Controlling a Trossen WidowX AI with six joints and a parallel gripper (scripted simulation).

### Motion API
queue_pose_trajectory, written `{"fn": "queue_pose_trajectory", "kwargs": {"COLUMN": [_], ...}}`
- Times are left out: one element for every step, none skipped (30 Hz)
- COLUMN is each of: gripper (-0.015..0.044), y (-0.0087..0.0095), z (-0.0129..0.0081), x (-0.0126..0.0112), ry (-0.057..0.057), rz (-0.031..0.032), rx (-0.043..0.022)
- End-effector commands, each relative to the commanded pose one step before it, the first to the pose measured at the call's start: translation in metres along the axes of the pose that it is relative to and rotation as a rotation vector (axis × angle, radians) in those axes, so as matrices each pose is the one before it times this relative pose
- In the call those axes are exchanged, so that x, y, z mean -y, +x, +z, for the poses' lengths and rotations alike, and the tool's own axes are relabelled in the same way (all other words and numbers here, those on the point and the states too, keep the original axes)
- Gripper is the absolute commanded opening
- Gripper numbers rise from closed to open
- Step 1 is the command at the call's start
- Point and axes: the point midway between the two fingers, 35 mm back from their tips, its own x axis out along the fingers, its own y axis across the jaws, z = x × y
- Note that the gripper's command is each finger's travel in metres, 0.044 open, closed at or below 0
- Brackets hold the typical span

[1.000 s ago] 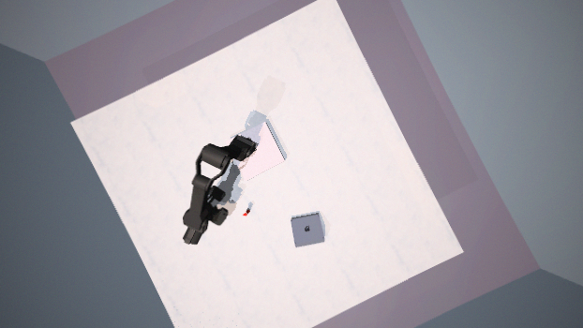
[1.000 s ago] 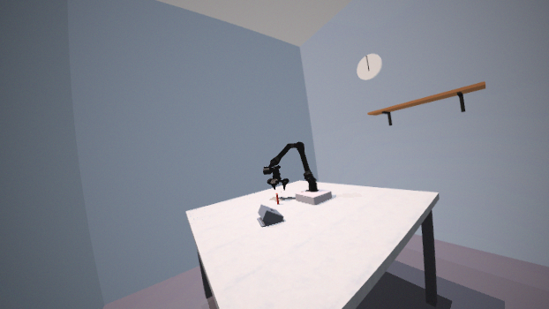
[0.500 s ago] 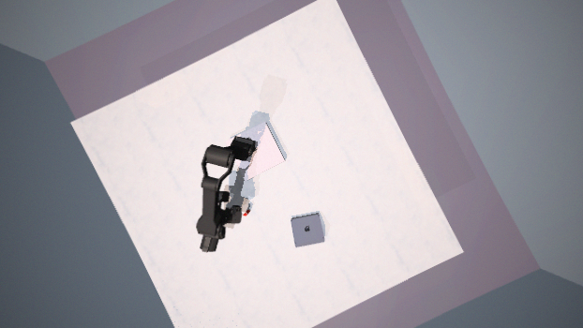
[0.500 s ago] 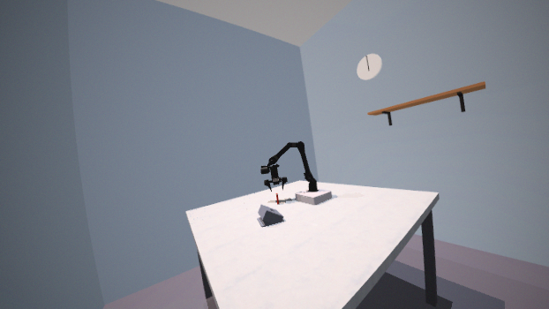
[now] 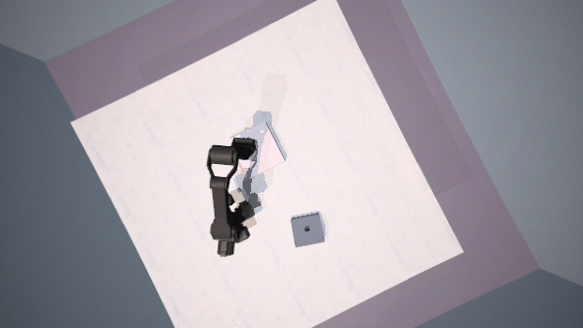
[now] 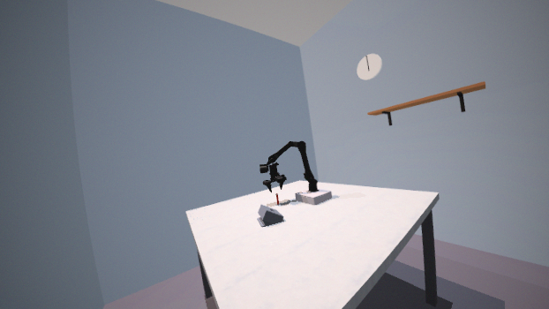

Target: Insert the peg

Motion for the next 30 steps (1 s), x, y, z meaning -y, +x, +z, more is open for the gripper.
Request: {"fn": "queue_pose_trajectory", "kwargs": {"gripper": [0.0440,0.0440,0.0440,0.0440,0.0440,0.0440,0.0440,0.0440,0.0440,0.0440,0.0440,0.0440,0.0440,0.0440,0.0440,0.0440,0.0440,0.0440,0.0440,0.0440,0.0440,0.0440,0.0440,0.0440,0.0440,0.0440,0.0440,0.0440,0.0440,0.0440], "y": [-0.00619,-0.00107,-0.00105,-0.00105,-0.00081,-0.00048,-0.00016,0.00000,0.00000,0.00027,0.00054,0.00080,0.00106,0.00133,0.00156,0.00165,0.00166,0.00166,0.00166,0.00166,0.00166,0.00166,0.00165,0.00165,0.00165,0.00165,0.00164,0.00164,0.00164,0.00164], "z": [0.01146,0.00319,0.00315,0.00321,0.00249,0.00147,0.00049,0.00000,0.00000,-0.00002,-0.00004,-0.00006,-0.00008,-0.00009,-0.00010,-0.00010,-0.00009,-0.00009,-0.00008,-0.00008,-0.00007,-0.00005,-0.00006,-0.00005,-0.00004,-0.00004,-0.00003,-0.00002,-0.00002,0.00000], "x": [0.00797,0.00217,0.00223,0.00284,0.00230,0.00141,0.00047,0.00000,0.00000,0.00002,0.00005,0.00007,0.00009,0.00011,0.00012,0.00012,0.00011,0.00010,0.00010,0.00008,0.00008,0.00007,0.00006,0.00006,0.00005,0.00004,0.00003,0.00002,0.00001,0.00001], "ry": [-0.1209,-0.0340,-0.0340,-0.0341,-0.0270,-0.0162,-0.0054,0.0000,0.0000,0.0000,0.0000,0.0000,0.0000,0.0000,0.0000,0.0000,0.0000,0.0000,0.0000,0.0000,0.0000,0.0000,0.0000,0.0000,0.0000,0.0000,0.0000,0.0000,0.0000,0.0000], "rz": [-0.01964,-0.00351,-0.00359,-0.00374,-0.00300,-0.00182,-0.00061,0.00000,0.00000,0.00000,0.00000,0.00000,-0.00001,-0.00001,-0.00001,-0.00001,-0.00001,-0.00001,0.00000,0.00000,0.00000,0.00000,0.00000,0.00000,0.00000,0.00000,0.00000,0.00000,0.00000,0.00000], "rx": [0.01750,0.00538,0.00533,0.00531,0.00416,0.00248,0.00083,0.00000,0.00000,0.00000,0.00000,0.00000,0.00000,-0.00001,-0.00001,-0.00001,-0.00001,0.00000,0.00000,0.00000,0.00000,0.00000,0.00000,0.00000,0.00000,0.00000,0.00000,0.00000,0.00000,0.00000]}}
